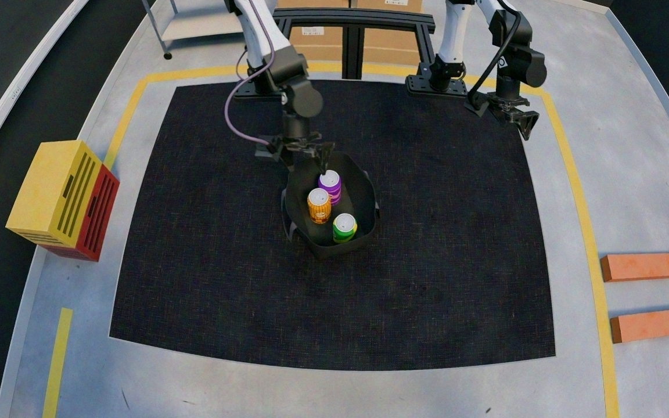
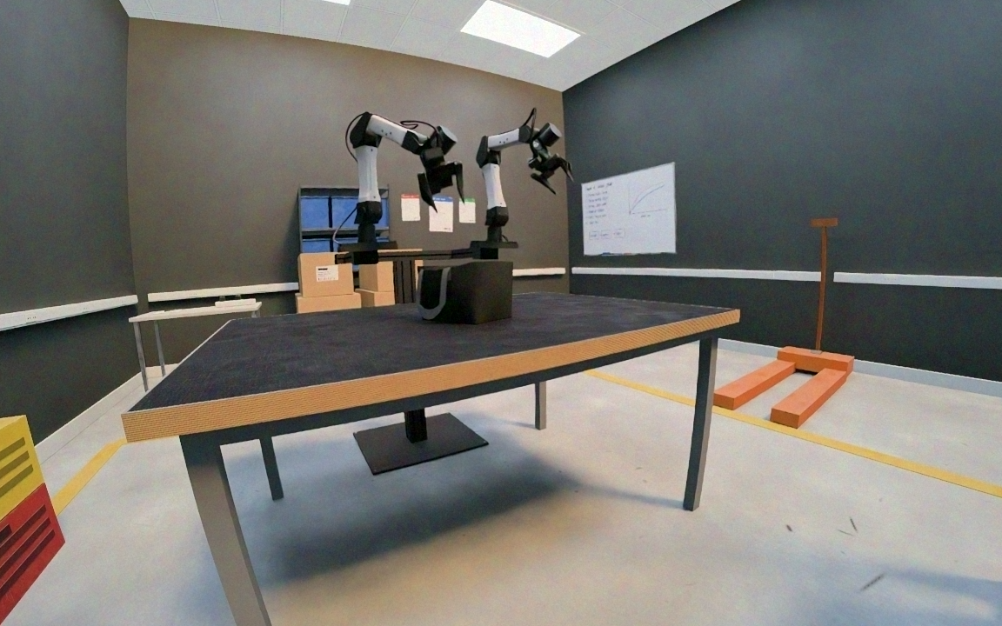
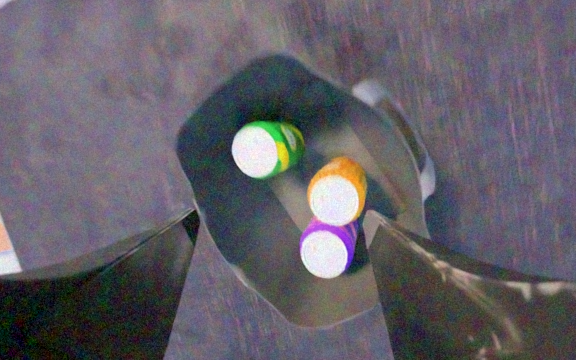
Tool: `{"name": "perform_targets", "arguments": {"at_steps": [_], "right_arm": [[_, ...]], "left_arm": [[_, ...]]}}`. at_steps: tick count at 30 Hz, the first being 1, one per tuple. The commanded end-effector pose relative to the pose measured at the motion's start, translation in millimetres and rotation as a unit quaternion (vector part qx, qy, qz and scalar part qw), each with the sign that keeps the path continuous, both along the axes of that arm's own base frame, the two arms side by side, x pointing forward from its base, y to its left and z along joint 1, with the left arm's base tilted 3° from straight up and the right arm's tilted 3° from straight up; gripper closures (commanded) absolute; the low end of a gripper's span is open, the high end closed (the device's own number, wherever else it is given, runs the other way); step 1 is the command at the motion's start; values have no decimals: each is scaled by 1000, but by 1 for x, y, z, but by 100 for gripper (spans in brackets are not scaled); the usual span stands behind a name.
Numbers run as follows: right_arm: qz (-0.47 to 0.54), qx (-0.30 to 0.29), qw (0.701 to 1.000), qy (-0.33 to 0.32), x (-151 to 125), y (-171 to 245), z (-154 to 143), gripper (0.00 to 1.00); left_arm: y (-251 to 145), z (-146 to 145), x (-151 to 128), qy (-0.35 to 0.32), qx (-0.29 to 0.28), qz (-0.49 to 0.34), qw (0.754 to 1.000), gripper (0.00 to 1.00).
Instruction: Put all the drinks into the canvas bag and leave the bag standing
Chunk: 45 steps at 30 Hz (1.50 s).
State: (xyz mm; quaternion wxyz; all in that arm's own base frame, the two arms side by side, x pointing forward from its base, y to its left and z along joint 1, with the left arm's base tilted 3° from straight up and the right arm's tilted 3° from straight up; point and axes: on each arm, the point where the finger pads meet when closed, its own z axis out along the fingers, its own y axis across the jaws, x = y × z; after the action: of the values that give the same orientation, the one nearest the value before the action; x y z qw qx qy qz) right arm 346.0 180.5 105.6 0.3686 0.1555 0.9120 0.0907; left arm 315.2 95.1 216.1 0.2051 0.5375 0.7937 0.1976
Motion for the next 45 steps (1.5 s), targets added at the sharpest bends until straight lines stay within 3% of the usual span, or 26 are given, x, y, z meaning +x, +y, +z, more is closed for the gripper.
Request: {"name": "perform_targets", "arguments": {"at_steps": [1,8,15,17,28,31,34,36,37,38,39,40,45], "right_arm": [[51,19,998,-43,18,7,30,9],[69,12,987,-146,43,-32,98,9],[84,-28,966,-245,55,-77,159,9],[84,-28,966,-245,55,-77,159,9],[84,-144,903,-396,43,-152,262,9],[84,-175,892,-407,40,-167,270,9],[81,-180,890,-411,38,-171,273,9],[78,-179,907,-374,41,-177,241,9],[73,-180,902,-386,32,-178,254,9],[73,-172,913,-364,41,-178,239,9],[51,-167,897,-406,29,-178,276,9],[34,-170,888,-426,27,-184,292,9],[44,-165,894,-414,35,-175,280,9]], "left_arm": [[-6,16,17,-96,-25,79,992,9],[-37,43,43,-217,-132,145,956,9],[-72,75,61,-311,-266,189,893,9],[-72,75,61,-311,-266,189,893,9],[-135,140,71,-394,-505,208,739,9],[-148,152,69,-394,-553,208,704,9],[-150,153,69,-393,-559,207,700,9],[-152,155,66,-395,-563,204,696,9],[-152,153,66,-394,-560,204,700,9],[-151,146,69,-389,-548,206,712,9],[-147,163,75,-401,-538,194,715,9],[-145,180,65,-419,-537,179,710,9],[-143,175,76,-411,-532,179,718,9]]}}
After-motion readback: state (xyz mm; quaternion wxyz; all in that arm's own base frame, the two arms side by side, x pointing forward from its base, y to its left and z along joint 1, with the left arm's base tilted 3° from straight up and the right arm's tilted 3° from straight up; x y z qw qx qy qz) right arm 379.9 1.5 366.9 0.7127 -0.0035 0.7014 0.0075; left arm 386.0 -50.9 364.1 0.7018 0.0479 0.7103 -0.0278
